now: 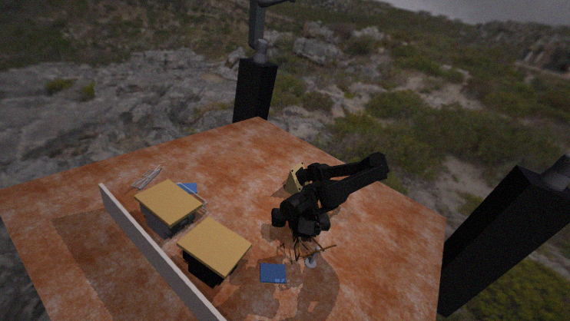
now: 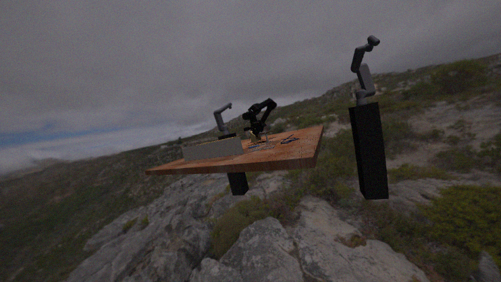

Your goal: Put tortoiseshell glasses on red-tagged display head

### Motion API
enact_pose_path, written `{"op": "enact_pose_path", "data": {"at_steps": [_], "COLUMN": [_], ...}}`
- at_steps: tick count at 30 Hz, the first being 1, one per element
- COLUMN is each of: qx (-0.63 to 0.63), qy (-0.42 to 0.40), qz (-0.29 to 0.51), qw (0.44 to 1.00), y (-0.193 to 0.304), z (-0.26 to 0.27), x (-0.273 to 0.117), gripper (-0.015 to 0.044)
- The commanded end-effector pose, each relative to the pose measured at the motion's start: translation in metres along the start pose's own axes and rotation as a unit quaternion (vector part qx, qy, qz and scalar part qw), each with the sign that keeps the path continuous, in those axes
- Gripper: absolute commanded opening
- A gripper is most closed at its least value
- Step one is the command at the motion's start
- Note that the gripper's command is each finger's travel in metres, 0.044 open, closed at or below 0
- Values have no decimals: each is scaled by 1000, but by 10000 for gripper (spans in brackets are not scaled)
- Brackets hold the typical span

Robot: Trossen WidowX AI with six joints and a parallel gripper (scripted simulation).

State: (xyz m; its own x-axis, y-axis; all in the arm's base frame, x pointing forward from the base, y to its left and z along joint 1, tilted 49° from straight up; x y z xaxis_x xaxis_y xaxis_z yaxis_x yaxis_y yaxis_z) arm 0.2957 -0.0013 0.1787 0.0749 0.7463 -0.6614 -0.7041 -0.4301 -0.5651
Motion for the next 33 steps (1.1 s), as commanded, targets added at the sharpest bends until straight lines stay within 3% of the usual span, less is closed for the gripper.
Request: {"op": "enact_pose_path", "data": {"at_steps": [1, 33], "qx": [1, 1], "qy": [2, 2], "qz": [0, 0], "qw": [1000, 1000], "y": [6, 25], "z": [-2, -4], "x": [0, 0], "gripper": [0, 0]}}
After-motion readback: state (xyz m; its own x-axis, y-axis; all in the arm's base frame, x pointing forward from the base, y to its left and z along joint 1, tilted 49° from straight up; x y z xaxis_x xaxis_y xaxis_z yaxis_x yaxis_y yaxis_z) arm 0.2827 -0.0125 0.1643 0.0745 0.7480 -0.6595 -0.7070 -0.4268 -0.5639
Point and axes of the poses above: the point midway between the two fingers, 35 mm back from their tips, its own x axis out along the fingers, its own z axis across the jaws, y = z × x, the point moved 8 cm from there along -x, back along the fingers, and after that the axes turned 9 degrees about -x, right-handed, at the moved point
